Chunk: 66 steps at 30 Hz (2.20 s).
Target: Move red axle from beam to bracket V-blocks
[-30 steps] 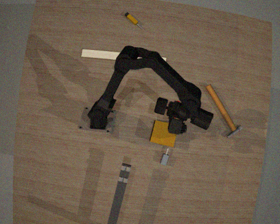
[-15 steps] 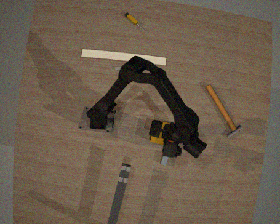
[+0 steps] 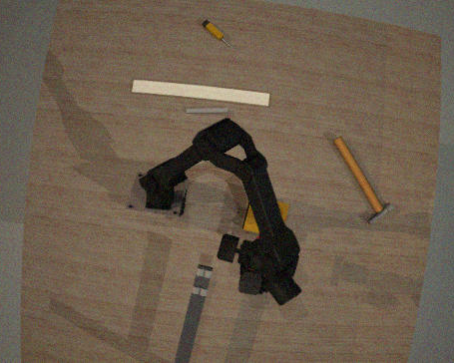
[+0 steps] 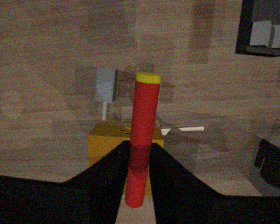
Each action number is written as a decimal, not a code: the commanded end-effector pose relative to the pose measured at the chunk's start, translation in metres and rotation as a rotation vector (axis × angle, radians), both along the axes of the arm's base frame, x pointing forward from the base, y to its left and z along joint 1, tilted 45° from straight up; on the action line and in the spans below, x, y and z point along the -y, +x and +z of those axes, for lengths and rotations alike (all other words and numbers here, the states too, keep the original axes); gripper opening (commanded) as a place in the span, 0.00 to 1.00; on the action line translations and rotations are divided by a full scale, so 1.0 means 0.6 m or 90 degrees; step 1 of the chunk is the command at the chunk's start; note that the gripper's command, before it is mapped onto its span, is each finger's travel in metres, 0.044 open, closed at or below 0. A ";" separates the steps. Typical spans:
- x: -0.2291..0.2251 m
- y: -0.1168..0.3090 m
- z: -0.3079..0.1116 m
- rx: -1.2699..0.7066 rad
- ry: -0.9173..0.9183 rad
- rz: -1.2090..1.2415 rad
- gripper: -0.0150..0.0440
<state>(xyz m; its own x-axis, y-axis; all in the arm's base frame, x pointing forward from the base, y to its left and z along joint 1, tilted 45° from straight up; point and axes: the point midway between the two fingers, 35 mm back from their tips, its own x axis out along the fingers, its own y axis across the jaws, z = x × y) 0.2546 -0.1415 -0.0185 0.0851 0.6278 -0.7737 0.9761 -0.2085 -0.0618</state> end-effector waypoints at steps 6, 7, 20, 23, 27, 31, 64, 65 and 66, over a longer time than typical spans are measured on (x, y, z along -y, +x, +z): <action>0.049 -0.075 -0.064 -0.007 0.008 0.009 0.25; 0.053 -0.084 -0.070 -0.006 0.009 0.010 0.25; 0.082 -0.202 -0.146 0.005 0.041 0.024 0.25; 0.082 -0.215 -0.154 0.007 0.046 0.025 0.25; 0.083 -0.215 -0.153 0.007 0.046 0.025 0.25; 0.081 -0.214 -0.155 0.007 0.046 0.025 0.25; 0.071 -0.214 -0.165 0.008 0.046 0.027 1.00; 0.074 -0.215 -0.162 0.008 0.046 0.027 1.00; 0.077 -0.215 -0.159 0.008 0.046 0.027 1.00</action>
<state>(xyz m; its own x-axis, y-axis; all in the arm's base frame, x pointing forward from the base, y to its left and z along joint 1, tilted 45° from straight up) 0.1256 -0.1805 -0.1190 0.0642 0.6917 -0.7193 0.9844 -0.1623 -0.0682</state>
